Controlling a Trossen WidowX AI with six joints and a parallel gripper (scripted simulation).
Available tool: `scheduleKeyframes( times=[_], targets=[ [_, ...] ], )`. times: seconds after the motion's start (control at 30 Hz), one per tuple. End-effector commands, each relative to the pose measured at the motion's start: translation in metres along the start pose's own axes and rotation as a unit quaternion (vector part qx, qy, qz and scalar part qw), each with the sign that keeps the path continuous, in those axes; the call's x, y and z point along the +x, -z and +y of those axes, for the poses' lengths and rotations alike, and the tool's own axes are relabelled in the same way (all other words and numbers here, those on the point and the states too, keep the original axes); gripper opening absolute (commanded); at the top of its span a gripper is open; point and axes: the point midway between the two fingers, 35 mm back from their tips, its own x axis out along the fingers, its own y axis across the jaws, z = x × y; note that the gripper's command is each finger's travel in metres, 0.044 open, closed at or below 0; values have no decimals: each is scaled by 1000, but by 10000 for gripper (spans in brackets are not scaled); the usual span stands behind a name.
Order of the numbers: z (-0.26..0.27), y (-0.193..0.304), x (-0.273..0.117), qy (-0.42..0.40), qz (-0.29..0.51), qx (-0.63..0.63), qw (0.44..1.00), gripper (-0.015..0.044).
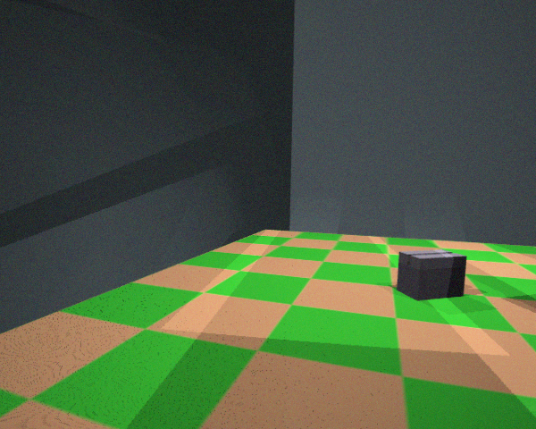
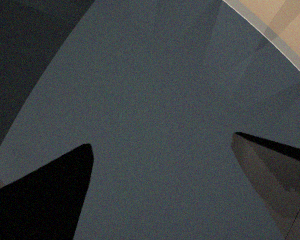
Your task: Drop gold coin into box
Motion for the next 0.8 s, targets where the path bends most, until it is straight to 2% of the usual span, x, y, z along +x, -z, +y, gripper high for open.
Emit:
scheduleKeyframes(
  times=[0.0,0.1,0.27,0.53,0.77],
  targets=[
    [1,0,0,-2,1,2,1000,374],
    [21,-4,-4,-27,13,32,999,295],
    [88,-33,9,-91,-19,140,986,164],
    [201,-110,10,-214,-73,334,915,161],
    [285,-198,-15,-329,-107,491,799,161]
  ],
)
